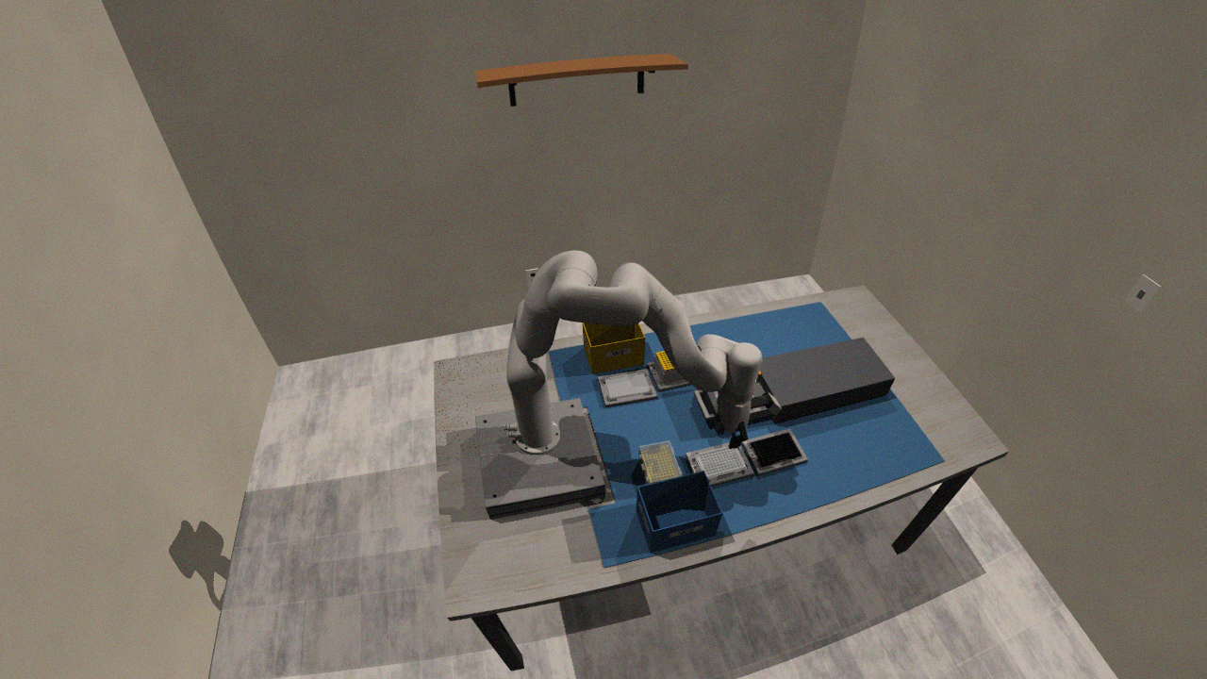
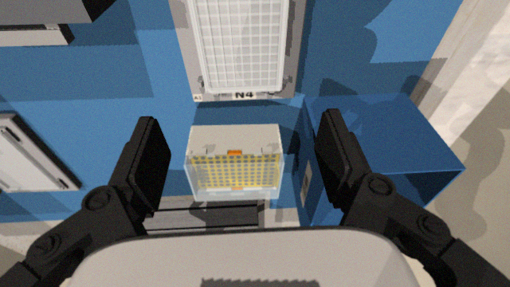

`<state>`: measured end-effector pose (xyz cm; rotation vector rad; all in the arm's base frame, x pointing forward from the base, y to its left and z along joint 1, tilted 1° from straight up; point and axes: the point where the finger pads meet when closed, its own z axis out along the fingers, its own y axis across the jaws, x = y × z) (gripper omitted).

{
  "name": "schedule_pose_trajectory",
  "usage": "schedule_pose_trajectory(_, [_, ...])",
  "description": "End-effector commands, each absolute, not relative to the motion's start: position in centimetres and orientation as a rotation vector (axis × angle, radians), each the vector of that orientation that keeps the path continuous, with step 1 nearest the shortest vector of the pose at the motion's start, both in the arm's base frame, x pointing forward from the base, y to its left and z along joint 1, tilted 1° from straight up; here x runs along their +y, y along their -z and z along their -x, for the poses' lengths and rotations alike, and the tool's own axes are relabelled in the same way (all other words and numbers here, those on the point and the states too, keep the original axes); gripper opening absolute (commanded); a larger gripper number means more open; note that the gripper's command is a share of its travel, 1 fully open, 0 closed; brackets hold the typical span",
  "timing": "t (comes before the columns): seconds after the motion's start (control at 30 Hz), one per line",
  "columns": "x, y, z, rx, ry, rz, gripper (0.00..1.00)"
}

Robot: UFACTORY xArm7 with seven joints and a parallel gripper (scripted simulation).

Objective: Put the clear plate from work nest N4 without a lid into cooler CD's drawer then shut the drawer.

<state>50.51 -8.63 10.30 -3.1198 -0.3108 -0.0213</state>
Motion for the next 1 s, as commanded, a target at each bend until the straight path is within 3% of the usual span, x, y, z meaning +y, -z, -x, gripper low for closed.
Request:
schedule_pose_trajectory(0.0, [-8.7,-9.7,-50.6,-0.311,0.027,3.121,1.0])
schedule_pose_trajectory(0.97, [-8.6,-5.5,-50.7,-0.311,0.027,3.121,1.0])
